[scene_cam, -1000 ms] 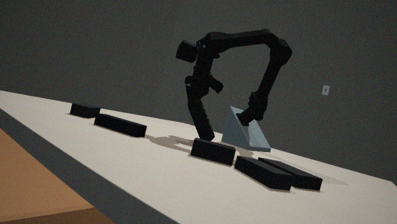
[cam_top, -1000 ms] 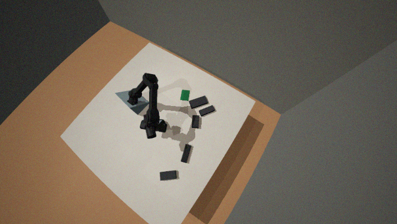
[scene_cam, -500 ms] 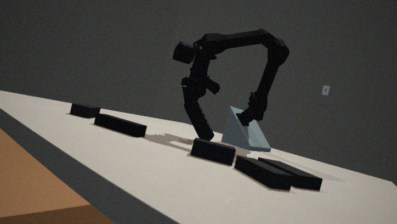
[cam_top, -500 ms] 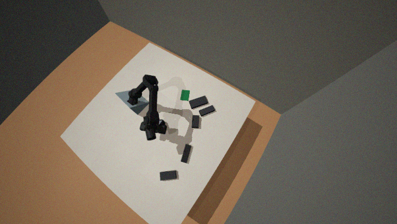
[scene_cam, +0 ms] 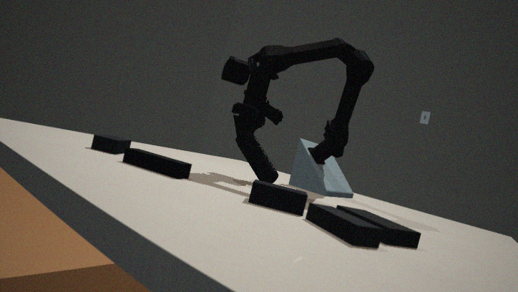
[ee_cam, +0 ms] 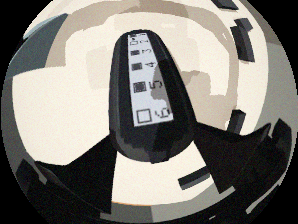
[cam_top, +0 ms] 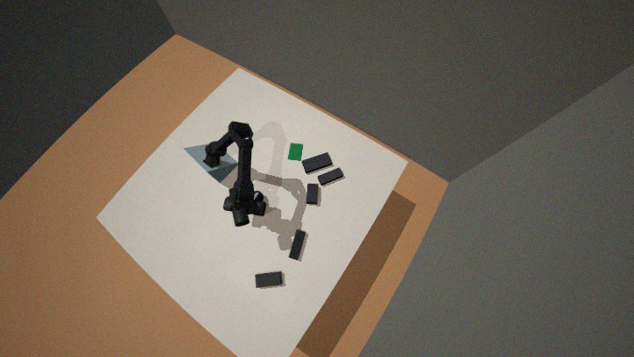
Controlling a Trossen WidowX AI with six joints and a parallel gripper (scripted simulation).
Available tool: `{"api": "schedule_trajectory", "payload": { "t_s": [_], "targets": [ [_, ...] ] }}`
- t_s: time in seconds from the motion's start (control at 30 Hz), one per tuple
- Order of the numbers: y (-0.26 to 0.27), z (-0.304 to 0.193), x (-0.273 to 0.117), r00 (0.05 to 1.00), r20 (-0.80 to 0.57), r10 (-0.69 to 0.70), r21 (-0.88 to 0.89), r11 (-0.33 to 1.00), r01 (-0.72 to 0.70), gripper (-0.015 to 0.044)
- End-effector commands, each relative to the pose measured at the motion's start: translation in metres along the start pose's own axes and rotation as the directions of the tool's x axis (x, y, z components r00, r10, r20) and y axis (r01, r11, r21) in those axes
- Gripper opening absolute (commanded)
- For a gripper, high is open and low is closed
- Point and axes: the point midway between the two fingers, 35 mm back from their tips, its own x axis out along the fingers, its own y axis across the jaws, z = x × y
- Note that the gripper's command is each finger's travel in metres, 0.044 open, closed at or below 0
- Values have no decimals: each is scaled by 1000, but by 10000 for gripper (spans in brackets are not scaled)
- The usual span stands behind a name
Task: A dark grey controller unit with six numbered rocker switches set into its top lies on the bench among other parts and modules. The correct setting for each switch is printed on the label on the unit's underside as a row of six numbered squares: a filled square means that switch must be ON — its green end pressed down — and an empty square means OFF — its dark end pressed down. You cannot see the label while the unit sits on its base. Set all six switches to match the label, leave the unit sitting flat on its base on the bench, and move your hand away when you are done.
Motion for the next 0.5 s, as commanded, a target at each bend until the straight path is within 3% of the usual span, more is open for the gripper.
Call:
{"api": "schedule_trajectory", "payload": {
  "t_s": [0.0,0.47],
  "targets": [
    [0,0,7,1000,13,9,0,1000,-9,336],
    [0,-7,15,1000,12,9,0,1000,-9,336]
  ]
}}
